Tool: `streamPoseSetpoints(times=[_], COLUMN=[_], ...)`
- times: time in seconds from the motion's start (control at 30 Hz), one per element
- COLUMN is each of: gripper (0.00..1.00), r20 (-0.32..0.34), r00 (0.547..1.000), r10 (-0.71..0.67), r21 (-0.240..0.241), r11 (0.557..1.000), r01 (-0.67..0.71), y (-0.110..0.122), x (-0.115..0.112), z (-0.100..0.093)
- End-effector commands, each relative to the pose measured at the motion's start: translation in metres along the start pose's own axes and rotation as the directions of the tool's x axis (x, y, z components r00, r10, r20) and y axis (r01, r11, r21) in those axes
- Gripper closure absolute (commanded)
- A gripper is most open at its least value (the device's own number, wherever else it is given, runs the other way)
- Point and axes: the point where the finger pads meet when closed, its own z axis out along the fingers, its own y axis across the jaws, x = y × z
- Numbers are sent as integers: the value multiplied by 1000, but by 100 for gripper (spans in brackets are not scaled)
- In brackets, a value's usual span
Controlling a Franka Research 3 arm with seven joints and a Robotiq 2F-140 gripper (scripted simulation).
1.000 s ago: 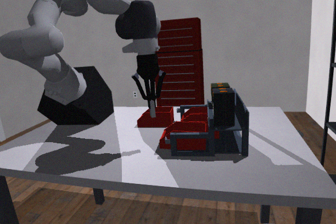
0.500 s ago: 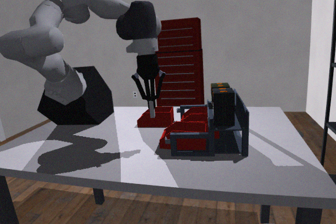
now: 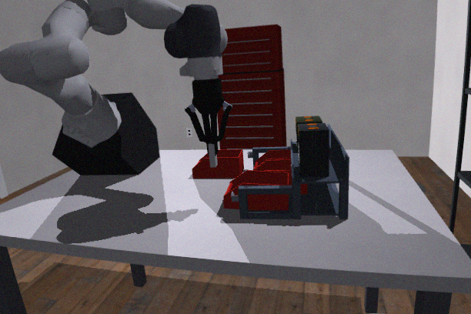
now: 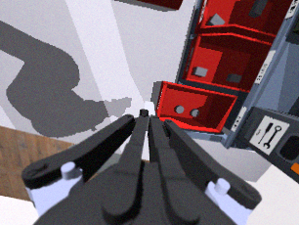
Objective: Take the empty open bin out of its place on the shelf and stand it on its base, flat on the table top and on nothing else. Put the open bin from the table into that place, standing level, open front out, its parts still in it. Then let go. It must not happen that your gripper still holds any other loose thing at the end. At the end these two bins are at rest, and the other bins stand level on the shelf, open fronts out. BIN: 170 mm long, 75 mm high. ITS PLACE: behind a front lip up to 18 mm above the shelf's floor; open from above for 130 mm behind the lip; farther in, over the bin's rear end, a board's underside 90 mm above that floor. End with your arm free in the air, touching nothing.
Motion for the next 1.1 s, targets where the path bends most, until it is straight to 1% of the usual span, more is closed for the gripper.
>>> streamPoseSetpoints(times=[0.0,0.1,0.17,0.6,0.67,0.87,1.07], gripper=[100,100,100,100,100,100,100], r20=[-1,-1,-1,-1,-1,-1,-1], r00=[1000,1000,1000,1000,1000,1000,1000], r10=[26,26,26,26,26,26,26], r21=[-2,-2,-2,-2,-2,-2,-2], r11=[1000,1000,1000,1000,1000,1000,1000], r01=[-26,-26,-26,-26,-26,-26,-26], y=[1,1,1,1,1,1,0], x=[1,1,1,2,2,2,3], z=[6,9,13,56,56,75,90])
